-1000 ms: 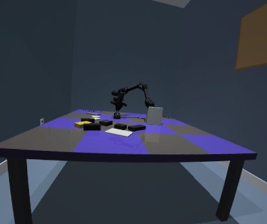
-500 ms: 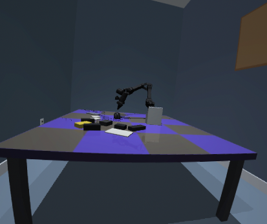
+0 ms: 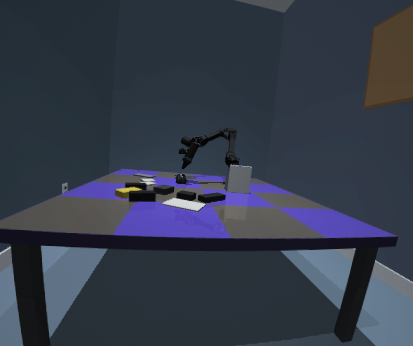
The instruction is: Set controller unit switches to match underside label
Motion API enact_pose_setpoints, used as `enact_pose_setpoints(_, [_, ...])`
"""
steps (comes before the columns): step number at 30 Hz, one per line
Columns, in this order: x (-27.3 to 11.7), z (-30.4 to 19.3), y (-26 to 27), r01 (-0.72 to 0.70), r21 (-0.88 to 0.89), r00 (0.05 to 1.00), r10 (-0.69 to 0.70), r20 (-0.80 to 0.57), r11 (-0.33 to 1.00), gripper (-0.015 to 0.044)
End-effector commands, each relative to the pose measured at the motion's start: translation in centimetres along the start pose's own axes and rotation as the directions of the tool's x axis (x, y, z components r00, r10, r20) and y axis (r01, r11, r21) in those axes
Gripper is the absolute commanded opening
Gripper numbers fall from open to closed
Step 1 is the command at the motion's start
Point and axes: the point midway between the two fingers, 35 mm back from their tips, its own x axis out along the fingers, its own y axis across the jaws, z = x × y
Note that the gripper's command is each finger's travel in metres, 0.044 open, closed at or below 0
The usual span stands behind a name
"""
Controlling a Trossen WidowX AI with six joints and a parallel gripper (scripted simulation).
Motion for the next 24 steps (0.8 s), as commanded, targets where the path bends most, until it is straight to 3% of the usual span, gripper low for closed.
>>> enact_pose_setpoints(1, [0.0,0.0,0.1,-0.005,-0.007,1.0,0.005,0.003,1.0,0.0])
enact_pose_setpoints(4, [0.0,0.0,0.1,-0.005,-0.007,1.0,0.005,0.003,1.0,0.0])
enact_pose_setpoints(7, [0.1,0.1,0.0,-0.008,0.042,1.0,0.009,-0.01,0.999,0.0079])
enact_pose_setpoints(12, [0.6,0.7,-0.9,0.012,0.39,0.994,0.033,-0.108,0.921,0.021])
enact_pose_setpoints(21, [1.2,1.4,-2.8,0.225,0.845,0.955,0.062,-0.29,0.486,0.044])
enact_pose_setpoints(24, [1.4,1.5,-3.4,0.317,0.905,0.935,0.067,-0.349,0.284,0.044])
